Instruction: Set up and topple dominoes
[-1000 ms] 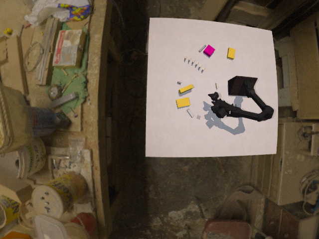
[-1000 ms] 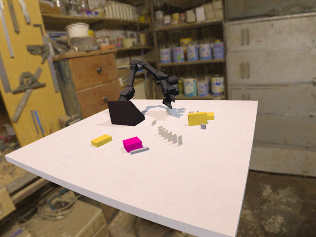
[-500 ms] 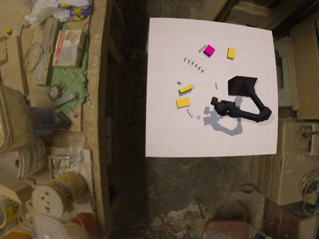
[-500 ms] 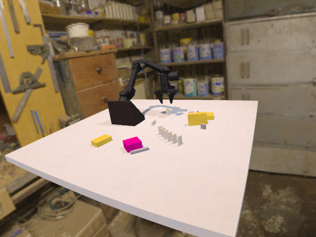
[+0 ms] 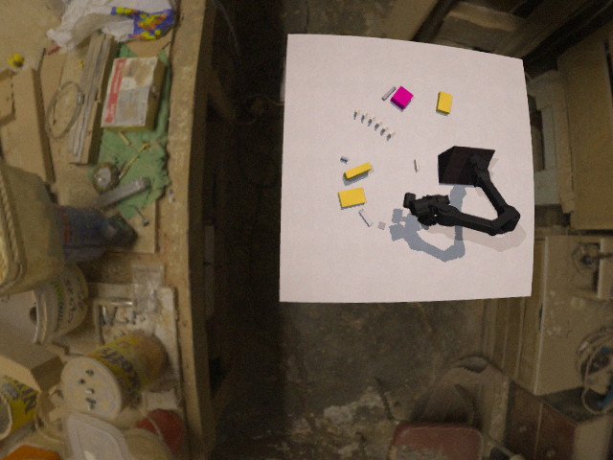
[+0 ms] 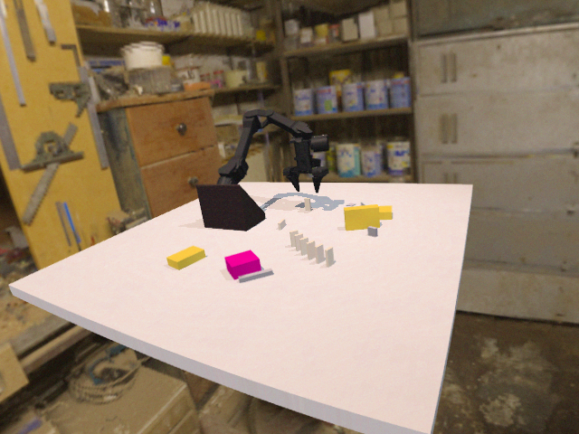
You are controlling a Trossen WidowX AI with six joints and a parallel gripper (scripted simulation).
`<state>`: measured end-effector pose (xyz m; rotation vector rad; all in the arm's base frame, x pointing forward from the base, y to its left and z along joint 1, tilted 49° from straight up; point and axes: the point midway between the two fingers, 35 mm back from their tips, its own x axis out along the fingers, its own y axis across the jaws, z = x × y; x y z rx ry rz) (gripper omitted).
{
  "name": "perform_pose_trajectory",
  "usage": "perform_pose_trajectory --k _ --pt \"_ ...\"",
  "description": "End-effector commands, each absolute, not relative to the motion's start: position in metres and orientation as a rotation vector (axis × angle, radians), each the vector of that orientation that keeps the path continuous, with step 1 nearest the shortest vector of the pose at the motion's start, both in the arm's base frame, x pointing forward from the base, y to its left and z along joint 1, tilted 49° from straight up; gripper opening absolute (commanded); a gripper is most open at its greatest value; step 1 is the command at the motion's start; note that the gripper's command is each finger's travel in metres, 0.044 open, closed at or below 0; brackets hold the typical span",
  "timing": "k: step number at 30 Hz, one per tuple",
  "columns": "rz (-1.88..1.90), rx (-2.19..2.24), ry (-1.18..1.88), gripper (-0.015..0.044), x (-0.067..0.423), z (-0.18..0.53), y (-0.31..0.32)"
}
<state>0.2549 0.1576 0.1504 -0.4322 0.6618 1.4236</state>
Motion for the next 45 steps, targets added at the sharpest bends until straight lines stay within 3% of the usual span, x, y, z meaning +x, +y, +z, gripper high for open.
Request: perform_pose_trajectory --k 1,18,31,41,45 --pt "1.432 -0.424 0.672 0.0440 0.251 0.130 0.180" --pt "1.432 -0.422 0.670 0.0440 0.250 0.117 0.196" --pt "1.432 -0.422 0.670 0.0107 0.250 0.117 0.196" --pt "1.432 -0.423 0.671 0.0107 0.251 0.118 0.194" --pt "1.428 -0.442 0.685 0.0107 0.259 0.146 0.154"
